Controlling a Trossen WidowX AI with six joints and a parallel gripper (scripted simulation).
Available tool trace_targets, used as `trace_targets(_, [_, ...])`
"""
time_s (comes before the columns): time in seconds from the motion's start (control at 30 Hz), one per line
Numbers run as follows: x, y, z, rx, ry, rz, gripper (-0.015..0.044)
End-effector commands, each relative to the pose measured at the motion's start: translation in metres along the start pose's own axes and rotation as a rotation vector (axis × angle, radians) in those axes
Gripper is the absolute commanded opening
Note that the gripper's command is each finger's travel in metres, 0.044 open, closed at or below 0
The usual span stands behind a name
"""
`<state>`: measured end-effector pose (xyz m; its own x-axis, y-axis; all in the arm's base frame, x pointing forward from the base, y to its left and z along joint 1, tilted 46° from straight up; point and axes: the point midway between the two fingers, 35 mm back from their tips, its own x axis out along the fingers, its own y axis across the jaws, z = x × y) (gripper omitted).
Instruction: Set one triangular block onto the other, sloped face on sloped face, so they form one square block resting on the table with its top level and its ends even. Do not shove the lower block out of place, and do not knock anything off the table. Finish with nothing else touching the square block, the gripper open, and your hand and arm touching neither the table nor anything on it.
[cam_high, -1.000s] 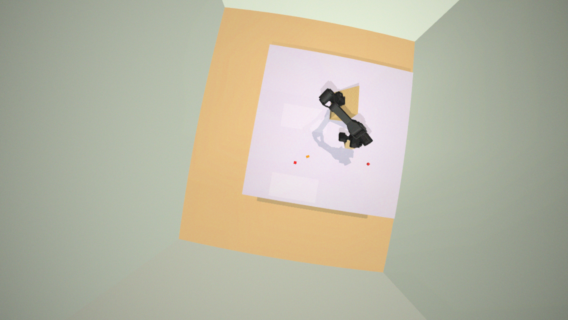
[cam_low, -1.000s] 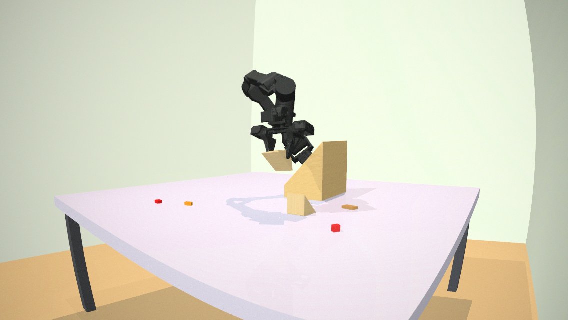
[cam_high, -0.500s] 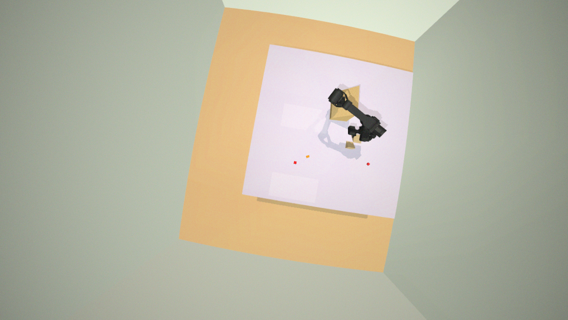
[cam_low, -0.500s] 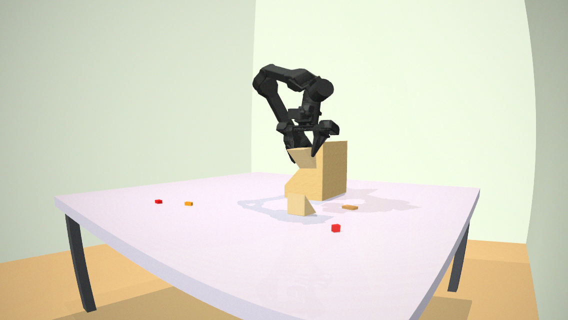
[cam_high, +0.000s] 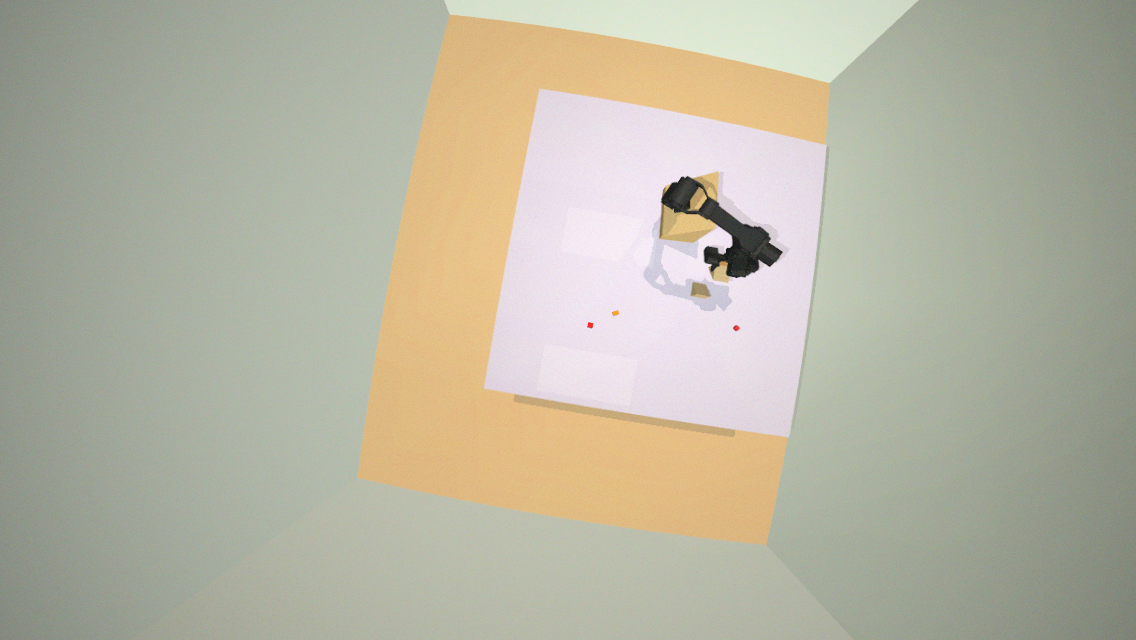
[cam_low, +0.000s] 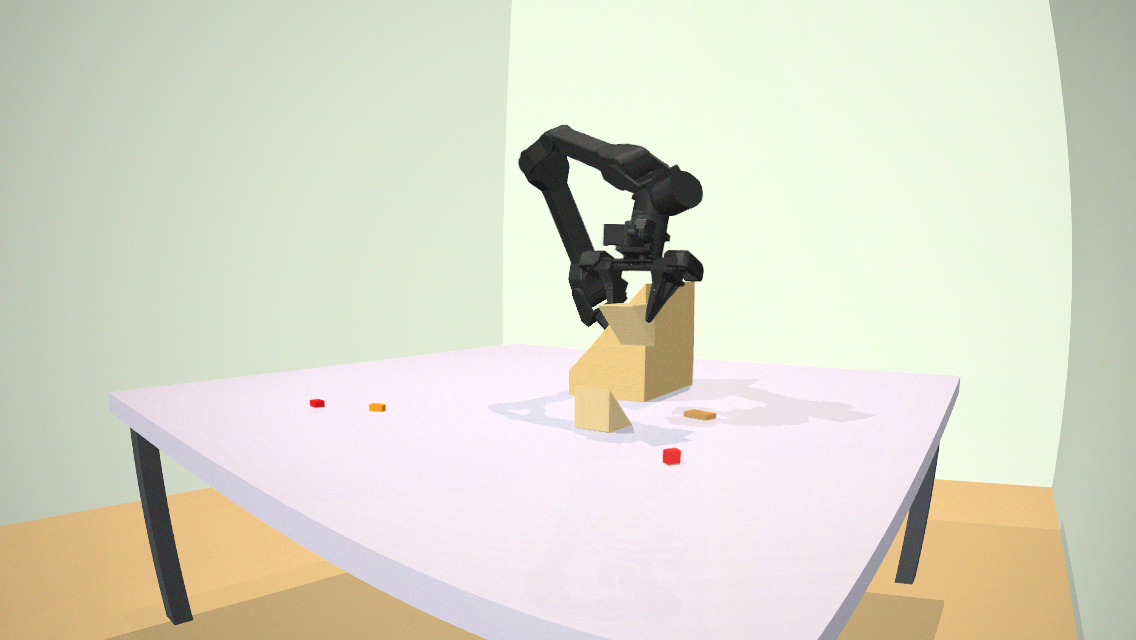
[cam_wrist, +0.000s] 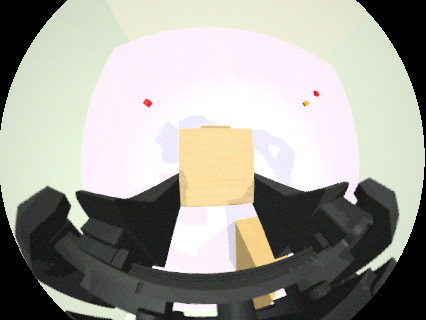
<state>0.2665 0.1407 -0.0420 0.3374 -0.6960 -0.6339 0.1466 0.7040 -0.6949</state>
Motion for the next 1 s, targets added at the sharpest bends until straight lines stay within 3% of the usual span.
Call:
trace_targets(0.0, [0.019,-0.001,0.0,-0.004,0.002,-0.007,0.0])
trace_targets(0.63, [0.09,-0.008,-0.002,-0.002,-0.002,-0.017,0.0])
trace_targets(0.97, [0.093,-0.009,-0.002,-0.001,-0.006,-0.025,0.0])
